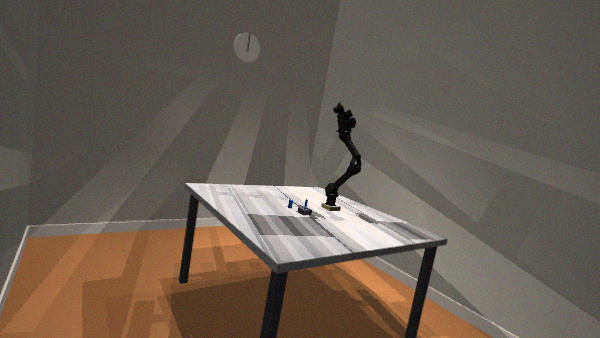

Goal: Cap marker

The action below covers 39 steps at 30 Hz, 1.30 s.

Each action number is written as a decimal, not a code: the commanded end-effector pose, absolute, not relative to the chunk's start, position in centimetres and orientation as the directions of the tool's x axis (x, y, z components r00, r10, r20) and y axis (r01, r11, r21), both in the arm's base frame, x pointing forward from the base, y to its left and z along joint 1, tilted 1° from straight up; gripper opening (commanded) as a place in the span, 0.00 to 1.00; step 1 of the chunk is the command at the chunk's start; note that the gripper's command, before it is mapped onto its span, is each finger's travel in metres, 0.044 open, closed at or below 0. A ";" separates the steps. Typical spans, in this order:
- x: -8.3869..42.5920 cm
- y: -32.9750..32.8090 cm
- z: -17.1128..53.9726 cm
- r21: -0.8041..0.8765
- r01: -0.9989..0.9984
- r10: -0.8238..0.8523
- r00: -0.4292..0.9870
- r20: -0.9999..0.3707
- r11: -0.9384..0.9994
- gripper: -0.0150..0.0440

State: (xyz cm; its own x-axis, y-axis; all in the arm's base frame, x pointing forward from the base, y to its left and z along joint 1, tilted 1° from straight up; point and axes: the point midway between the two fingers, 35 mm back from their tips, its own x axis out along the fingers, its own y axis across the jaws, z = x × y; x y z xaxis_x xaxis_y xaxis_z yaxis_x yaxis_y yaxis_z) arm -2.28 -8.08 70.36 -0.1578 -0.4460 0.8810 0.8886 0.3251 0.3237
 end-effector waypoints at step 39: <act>31.8 -25.6 38.2 -0.509 0.435 -0.633 0.705 -0.321 0.743 0.66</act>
State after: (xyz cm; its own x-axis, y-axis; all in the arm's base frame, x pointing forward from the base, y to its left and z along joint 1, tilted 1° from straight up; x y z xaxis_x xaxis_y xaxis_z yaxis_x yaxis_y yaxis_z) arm 28.77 -27.18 42.54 0.6749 -0.7183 -0.1688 0.6070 0.6706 -0.4265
